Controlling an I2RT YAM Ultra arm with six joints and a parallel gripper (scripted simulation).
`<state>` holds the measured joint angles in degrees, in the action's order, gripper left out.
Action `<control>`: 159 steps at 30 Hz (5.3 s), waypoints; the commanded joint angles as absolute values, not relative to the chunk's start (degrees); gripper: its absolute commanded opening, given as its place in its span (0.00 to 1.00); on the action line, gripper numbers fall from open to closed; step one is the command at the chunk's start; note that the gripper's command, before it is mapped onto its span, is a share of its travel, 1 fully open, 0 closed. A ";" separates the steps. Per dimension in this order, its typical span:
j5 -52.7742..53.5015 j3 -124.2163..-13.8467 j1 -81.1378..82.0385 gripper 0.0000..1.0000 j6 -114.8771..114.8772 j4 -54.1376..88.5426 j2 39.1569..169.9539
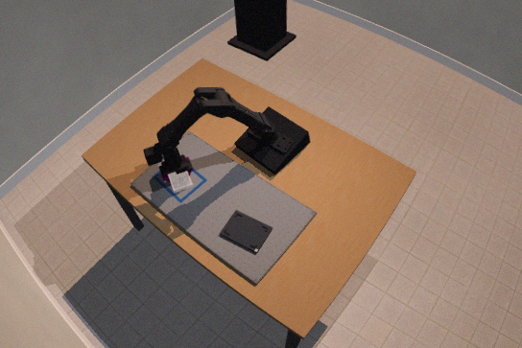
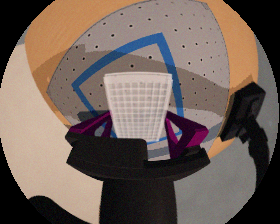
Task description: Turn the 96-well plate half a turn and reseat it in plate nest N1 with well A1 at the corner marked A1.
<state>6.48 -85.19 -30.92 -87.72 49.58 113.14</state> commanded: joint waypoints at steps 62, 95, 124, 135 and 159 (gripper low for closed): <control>6.58 -96.32 -32.74 0.00 -86.27 65.62 105.67; 6.58 -96.33 -32.74 0.00 -86.27 65.63 105.68; 5.03 -90.07 -26.77 0.00 -71.82 63.13 102.42; 4.07 -86.61 -22.28 0.00 -58.97 62.10 99.60; 1.23 -82.25 -10.49 0.00 -30.29 61.27 95.61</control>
